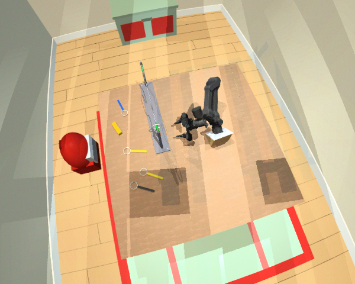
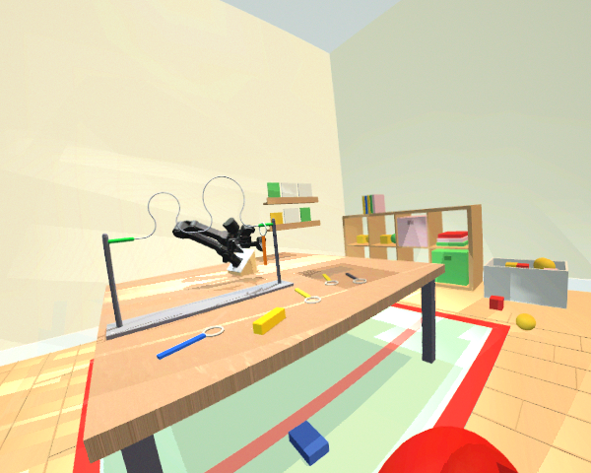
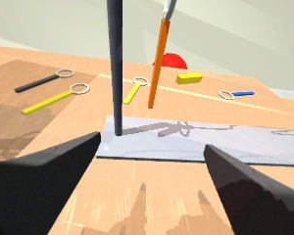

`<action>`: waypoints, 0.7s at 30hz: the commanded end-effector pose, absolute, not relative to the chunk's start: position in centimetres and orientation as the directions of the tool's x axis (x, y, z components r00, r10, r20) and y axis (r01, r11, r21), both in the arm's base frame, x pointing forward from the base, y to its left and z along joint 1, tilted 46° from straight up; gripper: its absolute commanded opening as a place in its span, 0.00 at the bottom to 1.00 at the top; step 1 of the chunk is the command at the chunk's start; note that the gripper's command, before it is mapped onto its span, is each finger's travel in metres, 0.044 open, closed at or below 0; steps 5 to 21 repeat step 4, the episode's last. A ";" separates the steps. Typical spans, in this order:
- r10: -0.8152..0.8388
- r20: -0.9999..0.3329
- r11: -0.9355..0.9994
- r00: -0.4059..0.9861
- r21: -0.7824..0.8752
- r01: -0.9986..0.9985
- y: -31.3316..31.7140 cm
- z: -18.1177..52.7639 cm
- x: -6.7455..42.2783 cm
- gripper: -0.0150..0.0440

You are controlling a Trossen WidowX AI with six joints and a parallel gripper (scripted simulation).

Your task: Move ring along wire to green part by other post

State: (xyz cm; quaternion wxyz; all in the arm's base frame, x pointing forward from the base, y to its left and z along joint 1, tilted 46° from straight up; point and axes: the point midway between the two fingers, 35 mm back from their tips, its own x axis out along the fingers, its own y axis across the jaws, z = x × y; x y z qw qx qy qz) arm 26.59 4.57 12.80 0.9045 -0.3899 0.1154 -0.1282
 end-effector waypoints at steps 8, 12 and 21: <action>-0.325 -0.109 0.665 0.939 -0.732 0.145 4.5 12.8 26.5 1.00; -0.325 -0.109 0.665 0.939 -0.732 0.145 4.5 12.8 26.5 1.00; -0.325 -0.109 0.665 0.939 -0.732 0.145 4.5 12.8 26.5 1.00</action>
